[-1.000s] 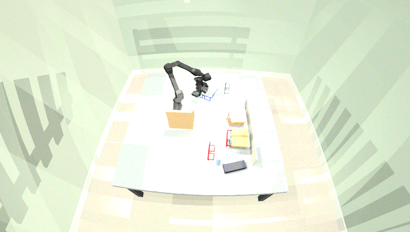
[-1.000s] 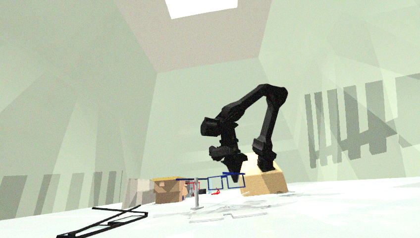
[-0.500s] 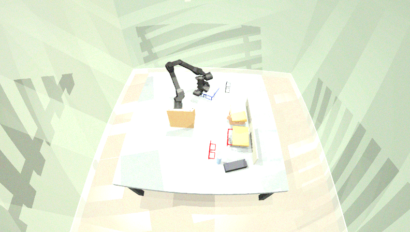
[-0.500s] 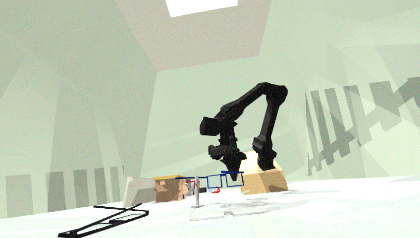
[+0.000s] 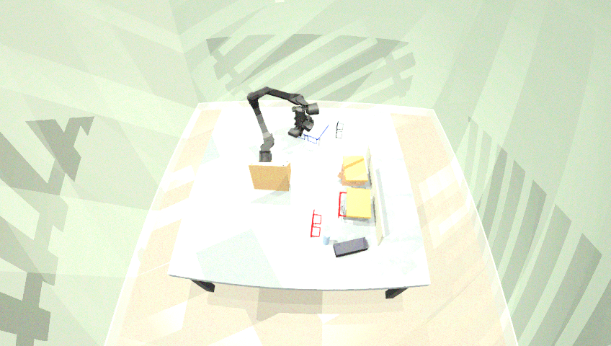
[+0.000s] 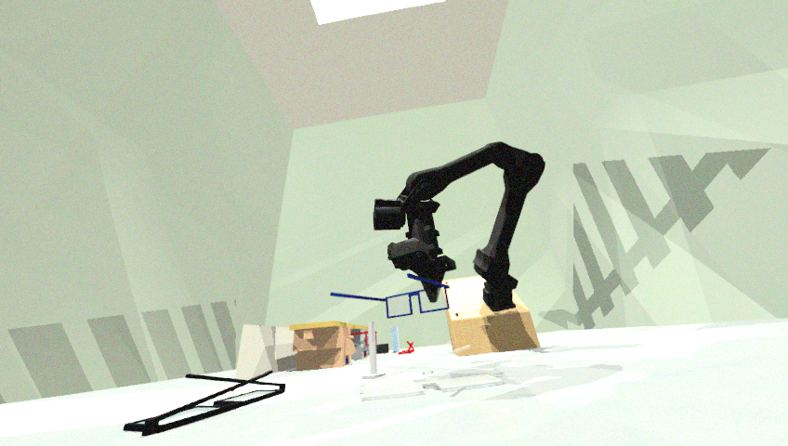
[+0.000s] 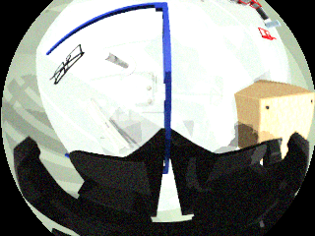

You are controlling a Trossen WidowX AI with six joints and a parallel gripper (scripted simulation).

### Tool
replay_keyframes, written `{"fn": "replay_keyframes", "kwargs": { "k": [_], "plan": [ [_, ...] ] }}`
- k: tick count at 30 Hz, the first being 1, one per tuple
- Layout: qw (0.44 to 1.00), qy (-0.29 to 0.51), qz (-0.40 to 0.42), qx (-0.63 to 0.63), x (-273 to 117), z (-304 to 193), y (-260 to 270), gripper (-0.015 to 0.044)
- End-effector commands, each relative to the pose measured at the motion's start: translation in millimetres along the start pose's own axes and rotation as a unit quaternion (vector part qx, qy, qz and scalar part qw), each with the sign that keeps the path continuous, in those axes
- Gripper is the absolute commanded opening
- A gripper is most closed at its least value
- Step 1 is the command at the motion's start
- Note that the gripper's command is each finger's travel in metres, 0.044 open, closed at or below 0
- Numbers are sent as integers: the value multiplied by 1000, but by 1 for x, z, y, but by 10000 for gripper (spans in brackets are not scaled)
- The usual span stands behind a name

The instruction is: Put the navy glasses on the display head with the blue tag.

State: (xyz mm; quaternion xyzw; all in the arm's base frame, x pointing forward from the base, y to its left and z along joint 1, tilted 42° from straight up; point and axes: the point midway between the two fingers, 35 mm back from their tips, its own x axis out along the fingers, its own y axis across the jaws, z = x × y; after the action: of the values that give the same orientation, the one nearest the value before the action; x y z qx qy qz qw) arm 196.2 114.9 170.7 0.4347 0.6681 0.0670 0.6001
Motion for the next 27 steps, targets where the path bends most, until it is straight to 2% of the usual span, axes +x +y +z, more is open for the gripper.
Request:
{"fn": "replay_keyframes", "kwargs": {
  "k": [1, 14, 27],
  "plan": [
    [1000, 0, 3, -3, -10, 0, 2, 0],
    [990, -59, -26, 126, -18, -15, -10, 0],
    [948, -145, -20, 284, -32, -29, -27, 0]
  ]
}}
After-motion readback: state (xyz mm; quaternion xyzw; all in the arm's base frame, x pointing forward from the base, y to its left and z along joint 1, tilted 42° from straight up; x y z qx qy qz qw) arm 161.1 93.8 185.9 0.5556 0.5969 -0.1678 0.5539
